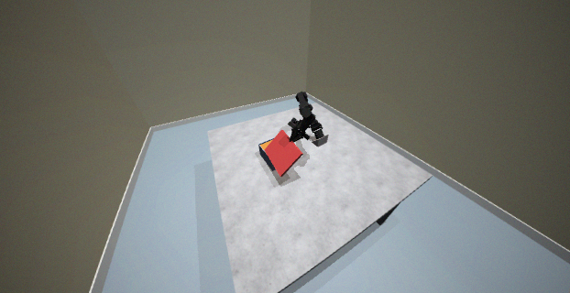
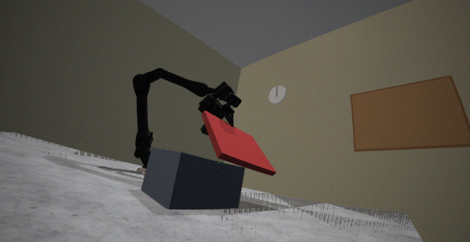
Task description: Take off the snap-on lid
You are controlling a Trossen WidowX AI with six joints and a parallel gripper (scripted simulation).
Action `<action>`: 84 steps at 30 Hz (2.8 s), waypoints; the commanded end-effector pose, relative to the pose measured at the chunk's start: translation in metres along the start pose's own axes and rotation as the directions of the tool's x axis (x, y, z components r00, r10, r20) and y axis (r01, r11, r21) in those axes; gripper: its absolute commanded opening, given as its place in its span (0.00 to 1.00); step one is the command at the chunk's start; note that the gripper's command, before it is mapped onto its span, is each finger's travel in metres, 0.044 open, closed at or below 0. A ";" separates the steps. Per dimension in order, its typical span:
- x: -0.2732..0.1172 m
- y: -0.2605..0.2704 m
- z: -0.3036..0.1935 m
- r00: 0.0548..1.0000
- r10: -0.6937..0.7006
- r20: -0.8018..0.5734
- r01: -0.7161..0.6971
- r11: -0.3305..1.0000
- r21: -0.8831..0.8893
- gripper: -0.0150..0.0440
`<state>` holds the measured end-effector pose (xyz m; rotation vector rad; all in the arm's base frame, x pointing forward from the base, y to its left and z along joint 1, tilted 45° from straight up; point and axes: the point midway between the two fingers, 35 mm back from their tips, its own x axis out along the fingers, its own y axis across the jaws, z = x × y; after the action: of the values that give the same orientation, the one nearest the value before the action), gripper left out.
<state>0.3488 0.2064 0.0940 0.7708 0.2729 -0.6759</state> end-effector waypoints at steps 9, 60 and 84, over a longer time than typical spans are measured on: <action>-0.003 0.002 -0.023 1.000 0.009 0.003 -0.009 1.000 0.009 0.25; -0.012 -0.003 -0.123 1.000 0.009 0.000 -0.009 1.000 0.014 0.25; -0.016 -0.005 -0.171 1.000 0.010 -0.002 -0.010 1.000 0.016 0.25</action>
<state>0.3363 0.3277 -0.0191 0.7805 0.2734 -0.6769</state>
